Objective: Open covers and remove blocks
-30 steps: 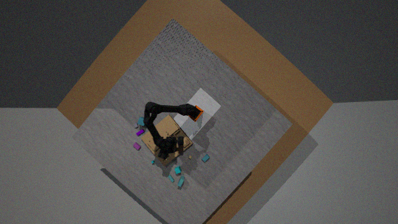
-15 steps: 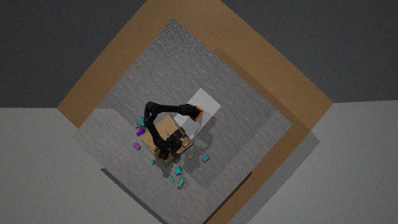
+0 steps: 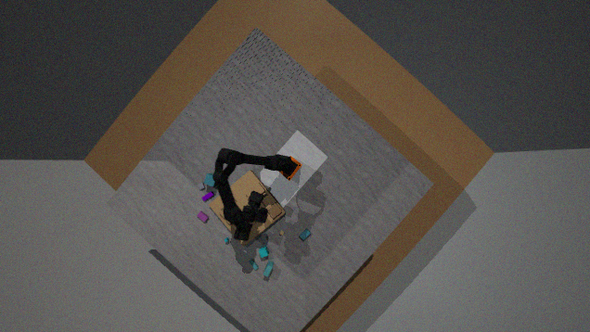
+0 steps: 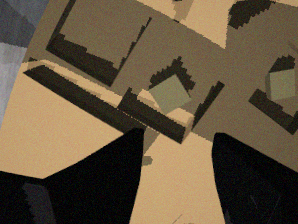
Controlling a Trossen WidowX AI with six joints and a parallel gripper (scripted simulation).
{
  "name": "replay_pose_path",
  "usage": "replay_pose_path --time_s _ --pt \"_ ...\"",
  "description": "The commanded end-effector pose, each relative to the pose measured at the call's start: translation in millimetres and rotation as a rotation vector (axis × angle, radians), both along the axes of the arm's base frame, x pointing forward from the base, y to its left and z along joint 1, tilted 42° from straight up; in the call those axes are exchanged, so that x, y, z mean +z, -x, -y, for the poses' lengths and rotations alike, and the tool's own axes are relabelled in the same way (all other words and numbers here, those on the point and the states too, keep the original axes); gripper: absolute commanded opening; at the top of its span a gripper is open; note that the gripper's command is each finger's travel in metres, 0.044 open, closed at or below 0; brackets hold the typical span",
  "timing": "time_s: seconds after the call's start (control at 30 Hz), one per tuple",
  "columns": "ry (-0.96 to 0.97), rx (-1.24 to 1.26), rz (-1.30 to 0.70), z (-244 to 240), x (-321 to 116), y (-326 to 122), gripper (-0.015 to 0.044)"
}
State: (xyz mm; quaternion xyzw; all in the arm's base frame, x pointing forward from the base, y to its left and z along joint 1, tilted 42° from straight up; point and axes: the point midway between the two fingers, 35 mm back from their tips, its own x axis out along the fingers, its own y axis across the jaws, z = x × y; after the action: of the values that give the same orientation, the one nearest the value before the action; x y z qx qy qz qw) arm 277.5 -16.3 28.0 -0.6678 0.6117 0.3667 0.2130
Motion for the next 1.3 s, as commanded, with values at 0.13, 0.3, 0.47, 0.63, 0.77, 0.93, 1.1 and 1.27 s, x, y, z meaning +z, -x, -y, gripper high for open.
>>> replay_pose_path --time_s 0.13,0.3,0.47,0.63,0.77,0.93,1.1,1.27 --pt "-0.003 0.017 -0.021 1.5 -1.4 0.5 0.0144" --pt "-0.003 0.018 -0.021 10.2 -11.0 0.3 0.0144" --pt "-0.002 0.017 -0.021 19.6 -21.1 0.8 0.0144" --pt "-0.002 0.017 -0.021 22.3 -23.9 1.1 0.0144" --pt "-0.002 0.017 -0.021 22.3 -23.9 1.1 0.0144" --pt "-0.002 0.017 -0.021 22.3 -23.9 1.1 0.0144" --pt "-0.002 0.017 -0.021 22.3 -23.9 1.1 0.0144" --pt "-0.002 0.017 -0.021 22.9 -24.6 1.1 0.0144"
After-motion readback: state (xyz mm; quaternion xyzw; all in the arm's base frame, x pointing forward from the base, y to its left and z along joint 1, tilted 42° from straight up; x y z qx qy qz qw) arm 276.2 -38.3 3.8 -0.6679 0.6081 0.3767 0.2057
